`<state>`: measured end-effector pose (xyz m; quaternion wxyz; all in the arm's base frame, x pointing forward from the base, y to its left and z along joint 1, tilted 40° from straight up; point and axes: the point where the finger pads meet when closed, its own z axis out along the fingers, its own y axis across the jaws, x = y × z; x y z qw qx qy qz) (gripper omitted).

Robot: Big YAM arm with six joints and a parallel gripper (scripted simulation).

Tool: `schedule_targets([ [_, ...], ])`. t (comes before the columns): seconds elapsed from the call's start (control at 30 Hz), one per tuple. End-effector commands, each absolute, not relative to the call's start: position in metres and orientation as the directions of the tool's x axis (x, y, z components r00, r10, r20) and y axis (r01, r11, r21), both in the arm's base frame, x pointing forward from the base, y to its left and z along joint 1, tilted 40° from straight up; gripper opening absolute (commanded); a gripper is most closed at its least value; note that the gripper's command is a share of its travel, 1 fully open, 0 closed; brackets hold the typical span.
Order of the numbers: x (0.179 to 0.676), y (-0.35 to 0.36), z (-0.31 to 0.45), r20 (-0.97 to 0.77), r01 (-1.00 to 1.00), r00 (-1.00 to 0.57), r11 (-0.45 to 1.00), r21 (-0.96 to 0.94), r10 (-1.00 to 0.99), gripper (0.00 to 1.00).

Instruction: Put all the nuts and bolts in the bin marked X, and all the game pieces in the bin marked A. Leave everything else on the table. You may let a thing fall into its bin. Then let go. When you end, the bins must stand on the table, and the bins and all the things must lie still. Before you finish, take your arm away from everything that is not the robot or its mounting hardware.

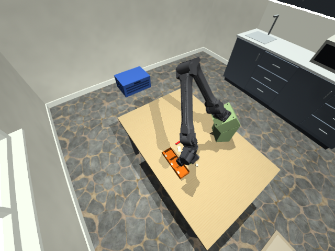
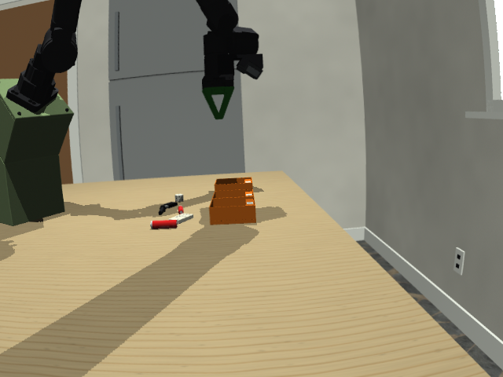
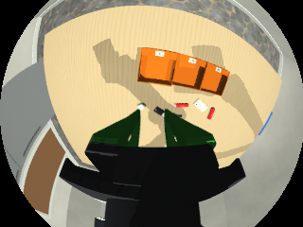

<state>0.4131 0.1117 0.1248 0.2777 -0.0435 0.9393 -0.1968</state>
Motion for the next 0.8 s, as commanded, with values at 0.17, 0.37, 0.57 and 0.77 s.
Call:
schedule_targets([
  [0.17,0.405,0.099,0.067,-0.356,-0.224,-0.818,0.820,-0.527,-0.452,0.30],
  [0.37,0.395,0.091,0.018,-0.264,-0.359,-0.766,0.731,-0.580,-0.587,0.30],
  [0.57,0.388,0.085,-0.015,-0.261,-0.364,-0.764,0.728,-0.582,-0.590,0.30],
  [0.77,0.402,0.090,-0.010,-0.309,-0.337,-0.751,0.740,-0.582,-0.584,0.30],
])
